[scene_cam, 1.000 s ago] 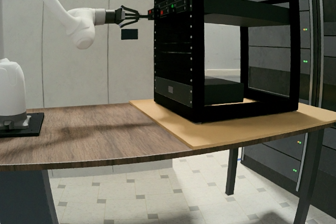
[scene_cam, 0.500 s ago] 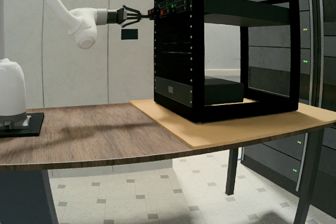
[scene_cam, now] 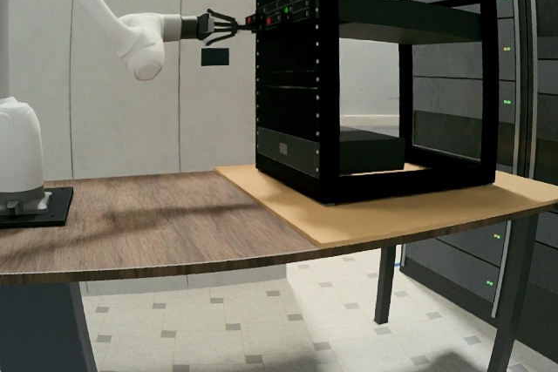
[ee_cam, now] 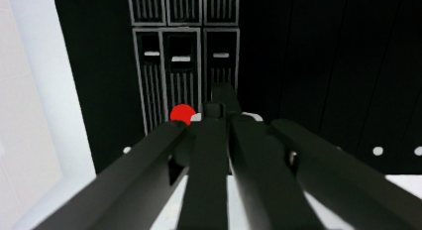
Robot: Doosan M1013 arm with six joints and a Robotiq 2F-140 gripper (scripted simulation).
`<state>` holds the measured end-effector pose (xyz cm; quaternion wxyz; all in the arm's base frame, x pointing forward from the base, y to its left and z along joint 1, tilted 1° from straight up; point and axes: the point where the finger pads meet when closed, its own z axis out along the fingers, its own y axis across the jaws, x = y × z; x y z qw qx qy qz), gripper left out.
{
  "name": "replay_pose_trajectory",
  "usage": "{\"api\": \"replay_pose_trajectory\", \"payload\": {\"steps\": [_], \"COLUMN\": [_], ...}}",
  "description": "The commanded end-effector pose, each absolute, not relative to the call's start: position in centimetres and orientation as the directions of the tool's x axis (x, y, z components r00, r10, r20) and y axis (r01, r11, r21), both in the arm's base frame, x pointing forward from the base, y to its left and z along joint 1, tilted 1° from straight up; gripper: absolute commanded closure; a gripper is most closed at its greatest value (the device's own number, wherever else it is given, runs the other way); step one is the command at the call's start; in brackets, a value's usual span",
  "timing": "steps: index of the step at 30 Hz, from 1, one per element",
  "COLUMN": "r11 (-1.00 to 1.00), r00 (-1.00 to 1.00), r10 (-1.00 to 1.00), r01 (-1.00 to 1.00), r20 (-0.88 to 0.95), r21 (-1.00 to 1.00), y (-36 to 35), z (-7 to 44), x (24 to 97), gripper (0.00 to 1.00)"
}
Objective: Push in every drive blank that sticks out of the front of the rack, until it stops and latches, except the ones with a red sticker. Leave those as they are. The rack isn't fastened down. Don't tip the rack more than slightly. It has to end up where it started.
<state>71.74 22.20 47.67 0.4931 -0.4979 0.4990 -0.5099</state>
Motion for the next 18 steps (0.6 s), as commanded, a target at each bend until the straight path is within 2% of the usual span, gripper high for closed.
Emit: {"api": "replay_pose_trajectory", "payload": {"steps": [1, 18], "r11": [-0.016, -0.016], "r00": [-0.018, -0.018], "r10": [-1.000, -1.000], "r01": [0.007, 0.007], "r20": [0.015, 0.015], "r21": [-1.000, -1.000], "y": [22.21, 22.20], "z": [47.77, 47.77], "x": [71.75, 72.05], "gripper": [0.90, 0.90]}}
